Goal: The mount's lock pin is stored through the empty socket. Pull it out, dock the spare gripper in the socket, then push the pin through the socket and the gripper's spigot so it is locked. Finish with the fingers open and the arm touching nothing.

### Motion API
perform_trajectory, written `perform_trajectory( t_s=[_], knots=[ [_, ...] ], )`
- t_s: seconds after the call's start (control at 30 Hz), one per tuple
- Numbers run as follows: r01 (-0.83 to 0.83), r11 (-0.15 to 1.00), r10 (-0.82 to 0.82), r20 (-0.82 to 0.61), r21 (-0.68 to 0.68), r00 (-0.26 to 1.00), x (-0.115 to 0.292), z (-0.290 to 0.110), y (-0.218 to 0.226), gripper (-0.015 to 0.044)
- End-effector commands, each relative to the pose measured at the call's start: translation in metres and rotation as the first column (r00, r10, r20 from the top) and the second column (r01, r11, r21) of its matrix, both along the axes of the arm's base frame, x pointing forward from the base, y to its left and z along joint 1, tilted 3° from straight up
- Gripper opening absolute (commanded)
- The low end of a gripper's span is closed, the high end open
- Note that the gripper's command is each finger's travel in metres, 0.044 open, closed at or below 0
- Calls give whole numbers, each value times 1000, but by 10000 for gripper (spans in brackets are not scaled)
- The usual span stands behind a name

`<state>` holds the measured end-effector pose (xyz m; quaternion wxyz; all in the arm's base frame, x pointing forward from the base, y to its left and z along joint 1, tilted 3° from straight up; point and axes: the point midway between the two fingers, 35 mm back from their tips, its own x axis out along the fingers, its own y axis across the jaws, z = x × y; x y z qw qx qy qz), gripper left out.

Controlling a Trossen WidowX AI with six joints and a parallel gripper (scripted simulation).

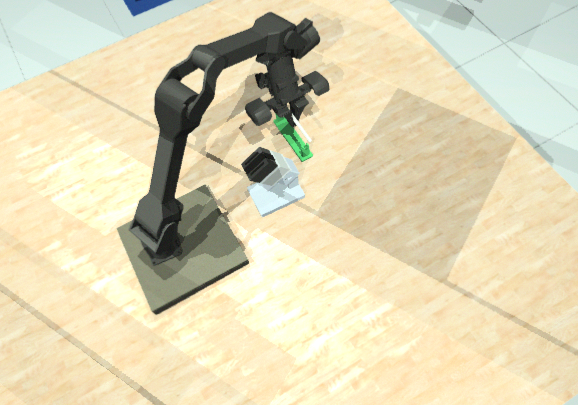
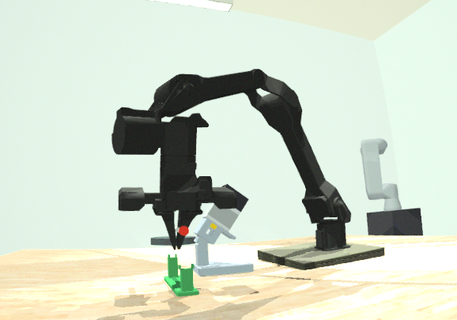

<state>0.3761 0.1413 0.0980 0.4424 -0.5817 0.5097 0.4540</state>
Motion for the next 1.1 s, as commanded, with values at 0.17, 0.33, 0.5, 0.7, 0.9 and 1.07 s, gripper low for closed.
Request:
perform_trajectory(
  t_s=[0.17,0.33,0.5,0.7,0.9,1.07],
  knots=[
    [1,1000,-1,2,1,1000,-1,13,-1,7],
    [1,1000,-1,2,1,1000,-1,13,-1,0],
    [50,999,-50,-1,5,999,-1,13,-1,0],
    [25,1000,-25,2,3,1000,-15,18,0,0],
    [36,999,-36,0,4,999,-33,24,1,0],
    [44,999,-44,-1,5,999,-49,28,0,0]
  ],
)
